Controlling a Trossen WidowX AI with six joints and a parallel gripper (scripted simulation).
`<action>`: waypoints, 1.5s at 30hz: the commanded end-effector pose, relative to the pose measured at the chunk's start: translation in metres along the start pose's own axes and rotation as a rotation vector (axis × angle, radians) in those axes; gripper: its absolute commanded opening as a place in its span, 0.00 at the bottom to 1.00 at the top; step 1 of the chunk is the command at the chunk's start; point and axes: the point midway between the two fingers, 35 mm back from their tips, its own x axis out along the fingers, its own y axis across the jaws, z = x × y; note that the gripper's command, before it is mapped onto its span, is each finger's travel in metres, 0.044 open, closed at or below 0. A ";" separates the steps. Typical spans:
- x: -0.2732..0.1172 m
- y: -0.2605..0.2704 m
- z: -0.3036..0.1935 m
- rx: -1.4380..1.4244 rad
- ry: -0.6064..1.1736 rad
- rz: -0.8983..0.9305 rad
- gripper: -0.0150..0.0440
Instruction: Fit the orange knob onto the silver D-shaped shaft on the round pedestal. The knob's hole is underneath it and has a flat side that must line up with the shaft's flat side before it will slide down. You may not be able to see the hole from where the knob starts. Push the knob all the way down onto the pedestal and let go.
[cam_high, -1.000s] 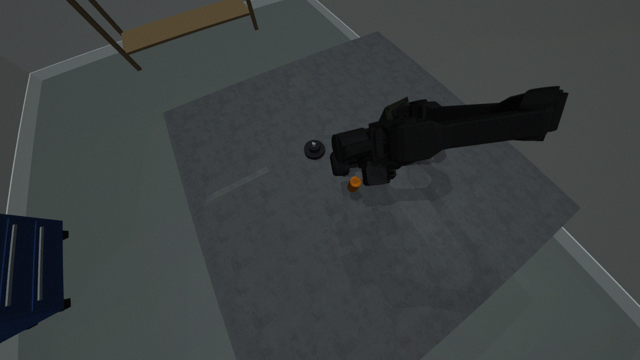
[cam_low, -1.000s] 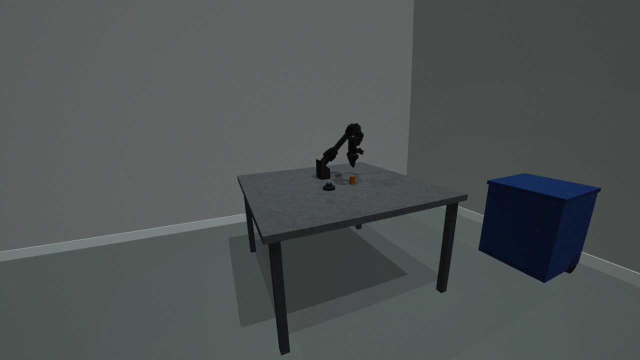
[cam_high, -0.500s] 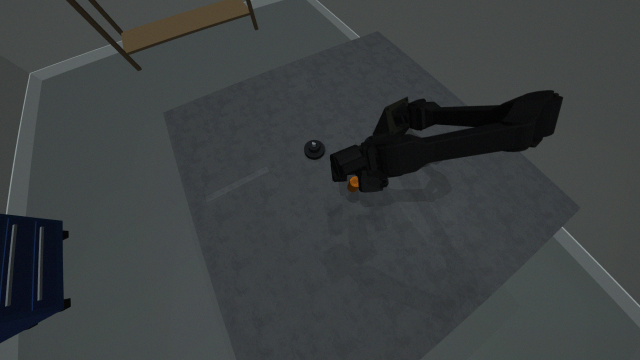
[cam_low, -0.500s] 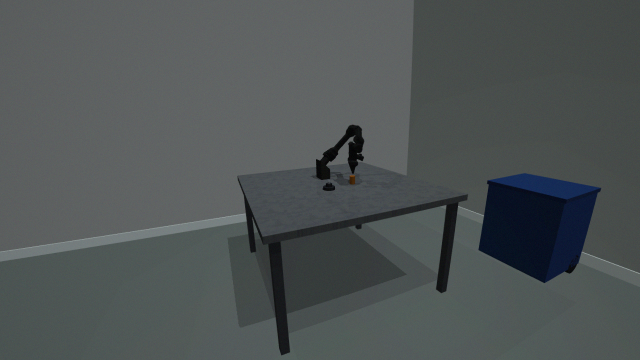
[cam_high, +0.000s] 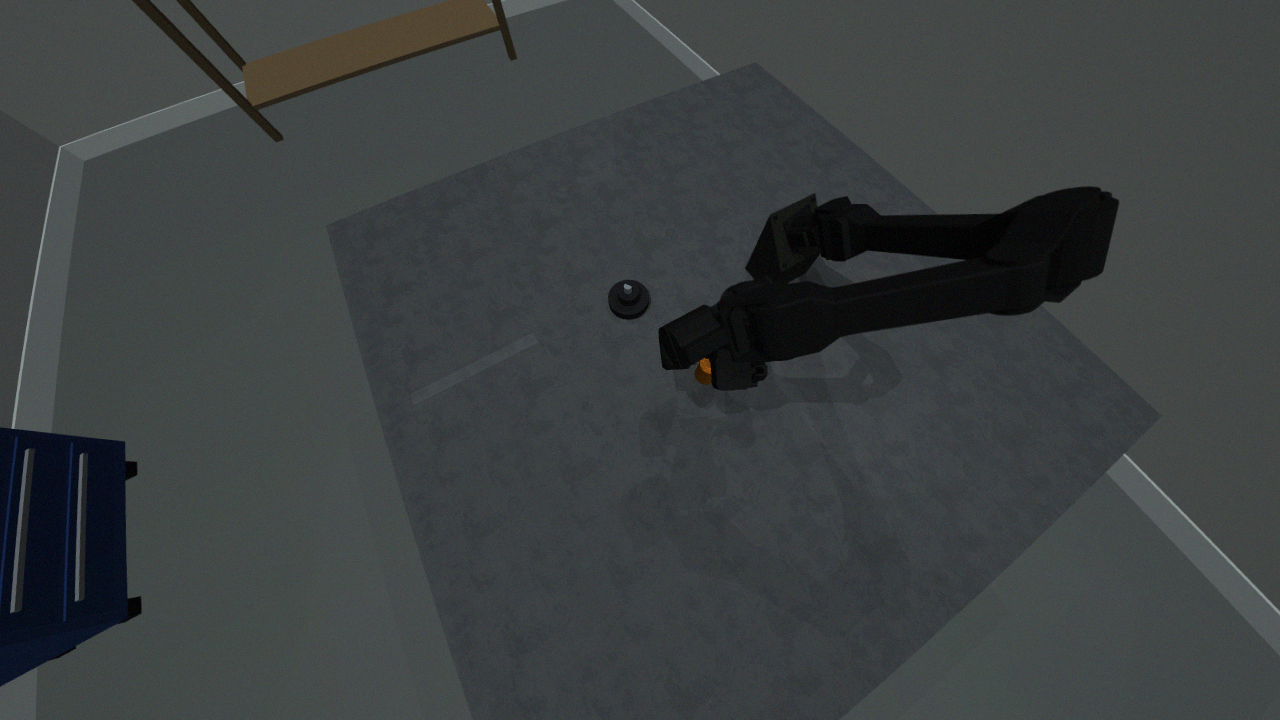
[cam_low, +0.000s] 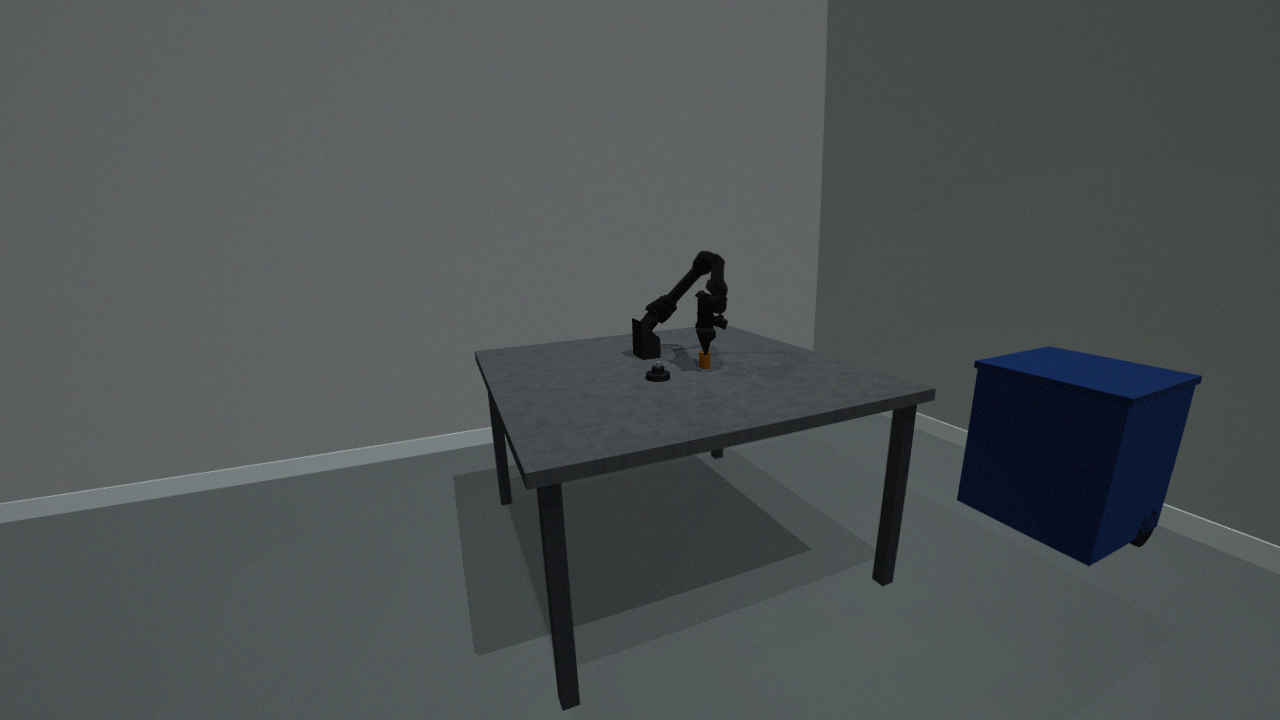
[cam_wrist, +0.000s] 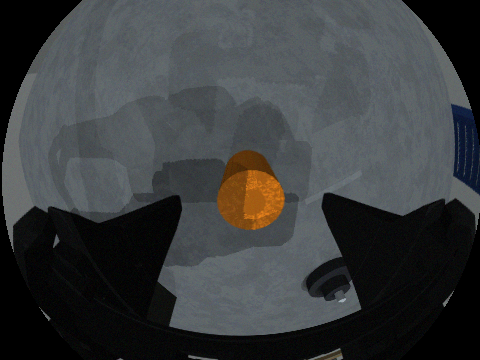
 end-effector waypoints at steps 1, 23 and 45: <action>0.006 0.000 0.000 0.005 -0.003 0.003 1.00; 0.041 0.001 0.000 0.005 -0.005 0.004 1.00; 0.052 0.002 0.000 0.005 -0.008 0.005 0.55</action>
